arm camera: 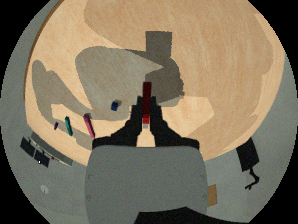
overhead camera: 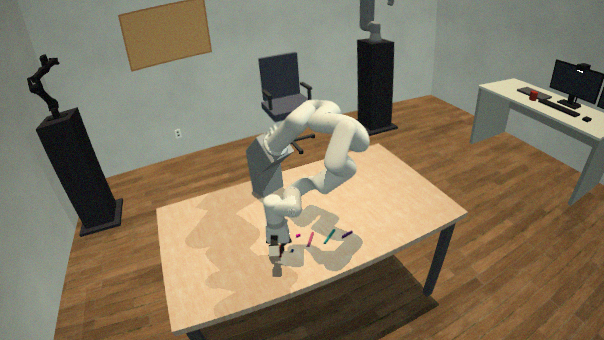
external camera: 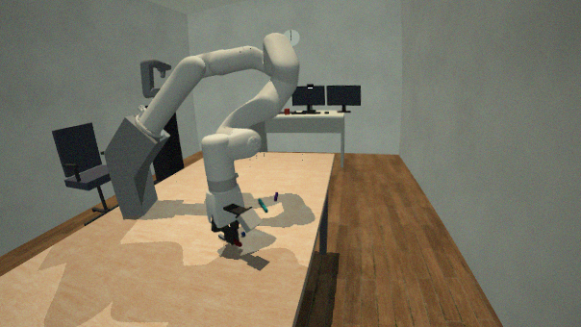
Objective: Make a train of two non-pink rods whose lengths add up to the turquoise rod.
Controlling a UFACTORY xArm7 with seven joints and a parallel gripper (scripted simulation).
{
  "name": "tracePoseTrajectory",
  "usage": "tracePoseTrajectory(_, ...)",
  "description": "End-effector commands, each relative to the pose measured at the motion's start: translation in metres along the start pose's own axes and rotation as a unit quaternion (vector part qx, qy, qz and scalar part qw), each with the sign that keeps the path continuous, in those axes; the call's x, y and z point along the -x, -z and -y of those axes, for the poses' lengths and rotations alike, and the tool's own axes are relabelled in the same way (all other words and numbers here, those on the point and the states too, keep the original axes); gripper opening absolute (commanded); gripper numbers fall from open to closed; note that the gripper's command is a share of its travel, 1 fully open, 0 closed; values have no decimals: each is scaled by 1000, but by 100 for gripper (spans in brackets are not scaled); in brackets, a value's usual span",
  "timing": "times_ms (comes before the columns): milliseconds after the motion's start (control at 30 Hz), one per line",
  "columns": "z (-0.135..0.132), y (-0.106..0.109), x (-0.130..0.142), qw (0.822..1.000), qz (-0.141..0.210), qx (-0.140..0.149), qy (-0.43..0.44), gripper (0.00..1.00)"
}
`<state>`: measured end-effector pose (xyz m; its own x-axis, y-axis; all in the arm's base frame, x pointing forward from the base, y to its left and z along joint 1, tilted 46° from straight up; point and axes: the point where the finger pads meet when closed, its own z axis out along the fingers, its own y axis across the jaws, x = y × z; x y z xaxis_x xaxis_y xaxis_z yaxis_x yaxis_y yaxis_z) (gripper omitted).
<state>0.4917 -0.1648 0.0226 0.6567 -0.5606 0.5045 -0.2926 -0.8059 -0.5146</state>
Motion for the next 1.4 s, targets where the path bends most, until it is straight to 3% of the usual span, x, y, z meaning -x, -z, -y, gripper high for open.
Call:
tracePoseTrajectory(0, -1, 1, -1, 1000, -1, 1, -1, 4)
tracePoseTrajectory(1367, -1, -9, -1, 1000, -1, 1, -1, 4)
